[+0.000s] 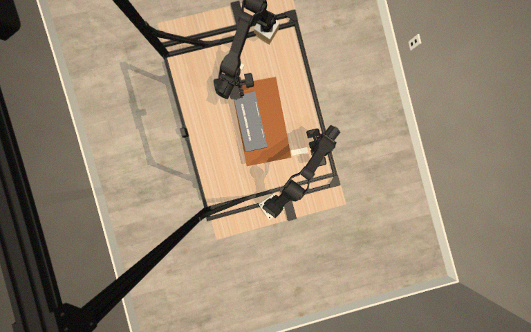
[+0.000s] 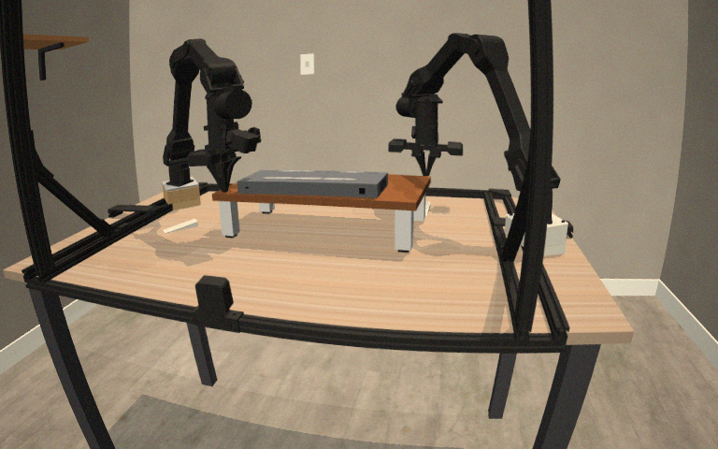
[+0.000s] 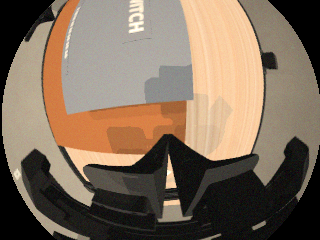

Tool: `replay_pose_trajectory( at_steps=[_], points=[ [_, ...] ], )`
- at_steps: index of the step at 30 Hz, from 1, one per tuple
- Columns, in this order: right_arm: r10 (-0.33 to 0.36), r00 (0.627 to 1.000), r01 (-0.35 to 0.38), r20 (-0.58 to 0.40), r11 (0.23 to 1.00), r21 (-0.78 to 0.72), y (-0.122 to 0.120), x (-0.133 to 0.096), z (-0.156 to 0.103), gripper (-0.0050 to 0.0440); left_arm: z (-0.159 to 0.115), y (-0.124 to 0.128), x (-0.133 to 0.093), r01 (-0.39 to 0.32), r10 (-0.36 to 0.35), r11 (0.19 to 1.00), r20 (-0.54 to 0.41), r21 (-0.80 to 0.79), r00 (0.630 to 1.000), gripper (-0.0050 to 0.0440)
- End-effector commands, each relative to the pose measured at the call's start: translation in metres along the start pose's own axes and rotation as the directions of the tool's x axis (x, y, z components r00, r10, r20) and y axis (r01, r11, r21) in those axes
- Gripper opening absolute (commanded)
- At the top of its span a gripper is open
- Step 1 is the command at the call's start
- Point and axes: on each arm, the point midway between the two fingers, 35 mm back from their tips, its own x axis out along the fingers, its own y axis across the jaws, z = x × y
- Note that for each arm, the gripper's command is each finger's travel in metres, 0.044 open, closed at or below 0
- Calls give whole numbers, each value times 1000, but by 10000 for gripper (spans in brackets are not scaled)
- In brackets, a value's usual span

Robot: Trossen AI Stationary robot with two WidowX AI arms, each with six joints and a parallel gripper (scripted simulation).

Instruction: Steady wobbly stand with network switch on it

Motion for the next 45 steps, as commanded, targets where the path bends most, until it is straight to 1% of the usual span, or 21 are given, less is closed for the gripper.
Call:
replay_pose_trajectory(
  at_steps=[1,5,6,39,40,45],
  points=[
    [-11,1000,11,-5,999,32,0,3,0,0,-2,1,8,-8,8,1000,-13,-6,1000,0],
    [-11,1000,11,-5,999,32,0,3,0,0,-2,1,8,-8,8,1000,-13,-6,1000,0],
    [-11,1000,11,-5,999,32,-1,60,0,0,-2,1,8,-8,8,1000,-13,-6,1000,0],
    [-11,1000,11,-5,999,32,-1,60,0,0,-2,1,8,-8,8,1000,-13,-6,1000,0],
    [-11,1000,11,-5,999,32,0,60,-12,0,-2,1,8,-8,8,1000,-13,-6,1000,0],
    [-11,1000,11,-5,999,32,0,60,-12,0,-2,1,8,-8,8,1000,-13,-6,1000,0]
  ],
)
